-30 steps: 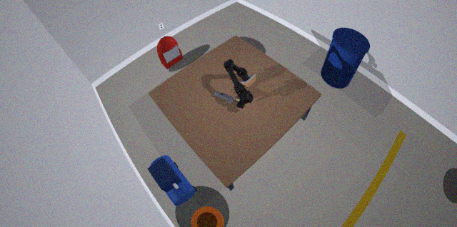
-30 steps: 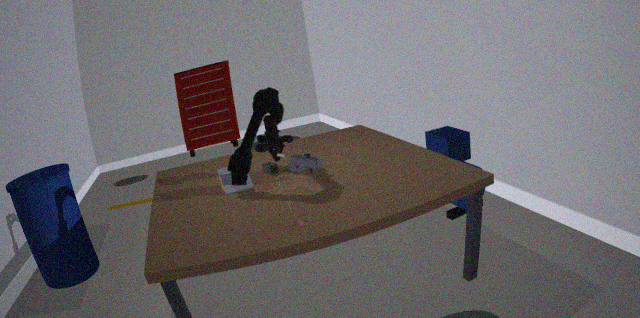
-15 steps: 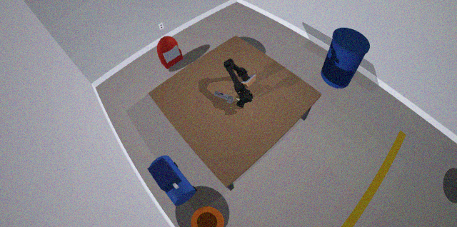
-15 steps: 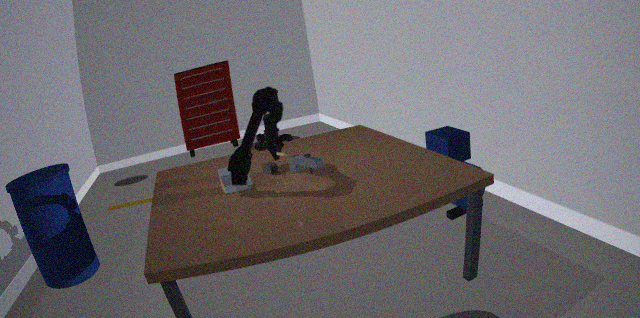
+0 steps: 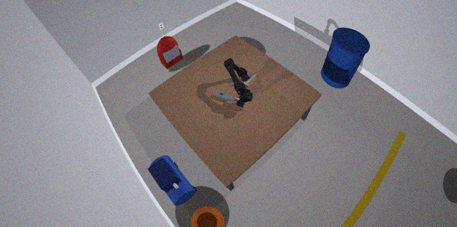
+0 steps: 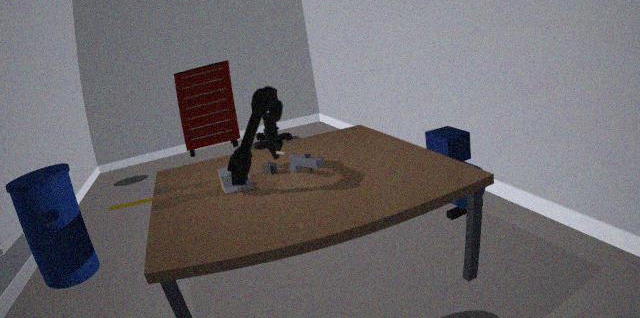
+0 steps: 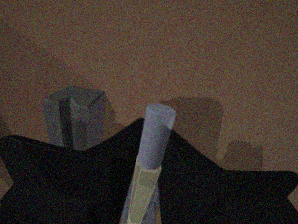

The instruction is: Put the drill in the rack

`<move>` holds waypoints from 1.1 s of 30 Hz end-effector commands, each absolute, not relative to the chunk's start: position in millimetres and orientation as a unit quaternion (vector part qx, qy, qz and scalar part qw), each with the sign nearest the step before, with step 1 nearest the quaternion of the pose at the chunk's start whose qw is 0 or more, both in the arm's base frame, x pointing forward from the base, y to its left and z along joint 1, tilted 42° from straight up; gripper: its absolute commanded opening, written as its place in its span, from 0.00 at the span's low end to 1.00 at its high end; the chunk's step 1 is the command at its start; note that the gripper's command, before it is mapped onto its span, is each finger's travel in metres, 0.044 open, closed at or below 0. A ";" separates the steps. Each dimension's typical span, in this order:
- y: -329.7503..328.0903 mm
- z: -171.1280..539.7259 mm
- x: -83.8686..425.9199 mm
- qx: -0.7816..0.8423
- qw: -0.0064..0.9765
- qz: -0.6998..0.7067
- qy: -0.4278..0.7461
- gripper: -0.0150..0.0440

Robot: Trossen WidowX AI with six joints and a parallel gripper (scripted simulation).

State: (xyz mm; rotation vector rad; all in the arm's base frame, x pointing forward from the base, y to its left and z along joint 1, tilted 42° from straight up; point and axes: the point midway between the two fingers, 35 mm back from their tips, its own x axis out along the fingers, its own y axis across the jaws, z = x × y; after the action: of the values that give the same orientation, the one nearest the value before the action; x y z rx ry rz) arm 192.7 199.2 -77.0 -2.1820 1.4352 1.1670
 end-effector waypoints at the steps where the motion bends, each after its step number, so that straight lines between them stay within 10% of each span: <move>1: 202.0 -75.2 192.9 -0.754 0.145 0.404 0.497 0.25; 33: 207.6 -68.4 191.5 -0.754 0.145 0.404 0.497 0.25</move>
State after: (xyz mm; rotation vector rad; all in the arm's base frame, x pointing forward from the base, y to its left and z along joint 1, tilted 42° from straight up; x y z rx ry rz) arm 190.7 204.7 -69.5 -2.1822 1.4358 1.1676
